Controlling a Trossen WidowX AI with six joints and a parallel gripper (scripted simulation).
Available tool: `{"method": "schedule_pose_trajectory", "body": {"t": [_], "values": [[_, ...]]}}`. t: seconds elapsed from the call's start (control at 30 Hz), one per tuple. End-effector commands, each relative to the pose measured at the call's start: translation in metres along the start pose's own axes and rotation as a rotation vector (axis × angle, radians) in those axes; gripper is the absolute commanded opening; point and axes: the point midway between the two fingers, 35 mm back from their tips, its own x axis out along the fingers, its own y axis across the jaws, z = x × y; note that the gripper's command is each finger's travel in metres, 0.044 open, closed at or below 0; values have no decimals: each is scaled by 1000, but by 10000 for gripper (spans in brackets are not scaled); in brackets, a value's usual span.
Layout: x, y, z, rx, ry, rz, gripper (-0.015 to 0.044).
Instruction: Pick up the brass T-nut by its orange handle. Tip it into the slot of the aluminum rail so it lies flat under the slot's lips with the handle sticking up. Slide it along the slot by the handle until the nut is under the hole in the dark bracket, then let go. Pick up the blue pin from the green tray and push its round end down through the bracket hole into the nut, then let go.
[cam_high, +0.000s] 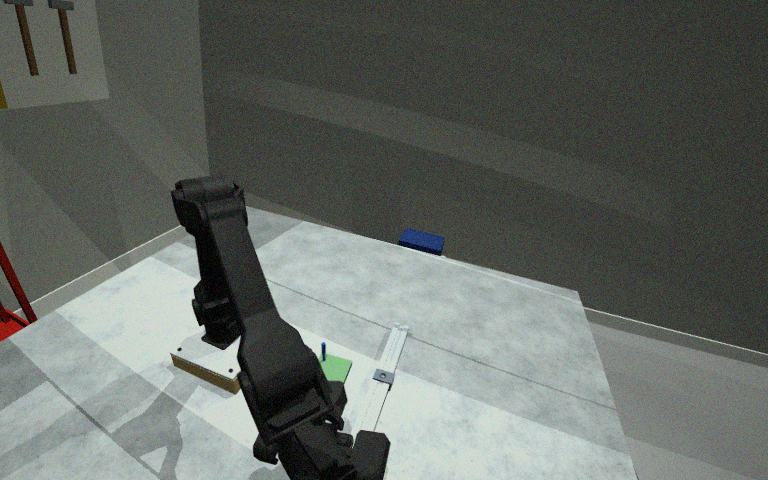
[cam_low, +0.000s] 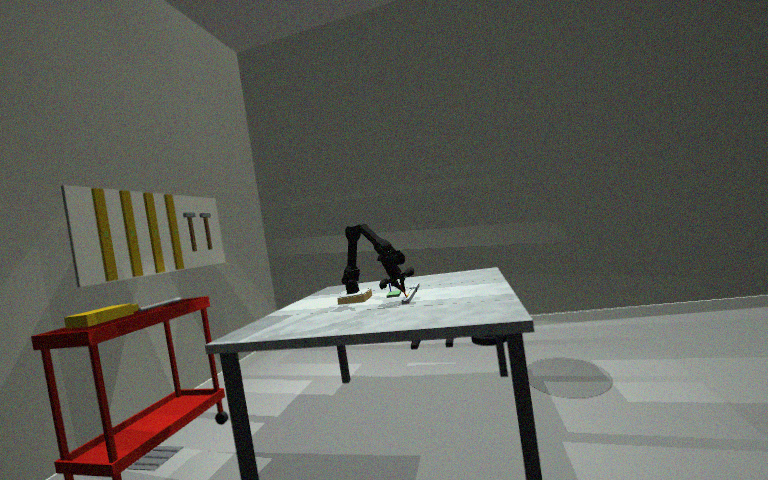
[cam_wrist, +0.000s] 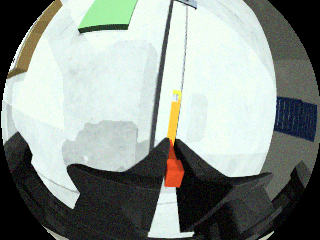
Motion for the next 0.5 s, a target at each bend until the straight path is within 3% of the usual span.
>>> {"method": "schedule_pose_trajectory", "body": {"t": [0.0, 0.47], "values": [[-2, -3, -2, 4, 9, 5, -150], [-2, -5, -2, 11, 9, 33, -150]]}}
